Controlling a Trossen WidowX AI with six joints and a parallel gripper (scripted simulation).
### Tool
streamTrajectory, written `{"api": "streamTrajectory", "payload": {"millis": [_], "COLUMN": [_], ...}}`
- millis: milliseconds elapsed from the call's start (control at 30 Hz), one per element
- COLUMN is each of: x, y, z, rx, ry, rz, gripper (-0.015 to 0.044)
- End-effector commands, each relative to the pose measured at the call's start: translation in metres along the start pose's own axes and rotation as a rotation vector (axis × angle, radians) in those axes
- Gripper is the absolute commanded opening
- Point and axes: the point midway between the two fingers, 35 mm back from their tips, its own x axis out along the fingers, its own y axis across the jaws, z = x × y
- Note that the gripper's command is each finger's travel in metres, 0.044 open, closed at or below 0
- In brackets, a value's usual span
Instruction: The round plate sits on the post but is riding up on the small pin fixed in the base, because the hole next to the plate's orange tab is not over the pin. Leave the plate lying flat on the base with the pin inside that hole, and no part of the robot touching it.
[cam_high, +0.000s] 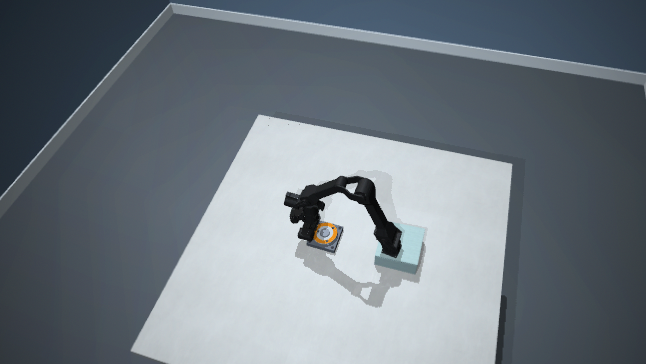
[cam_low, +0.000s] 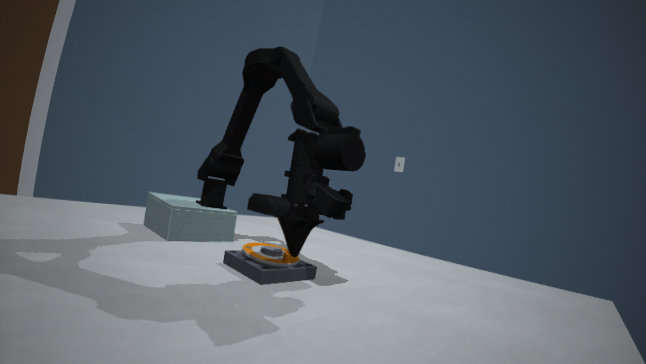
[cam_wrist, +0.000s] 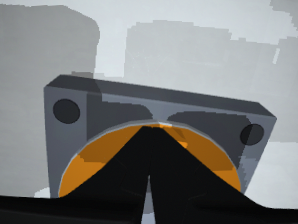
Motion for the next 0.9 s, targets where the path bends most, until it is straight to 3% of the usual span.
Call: {"api": "streamTrajectory", "payload": {"millis": [0, 867], "x": [0.002, 0.001], "y": [-0.007, -0.031], "z": [-0.001, -0.007], "rx": [0.004, 0.004], "ry": [0.007, 0.008], "rz": [-0.010, -0.012], "gripper": [0.0000, 0.0000]}}
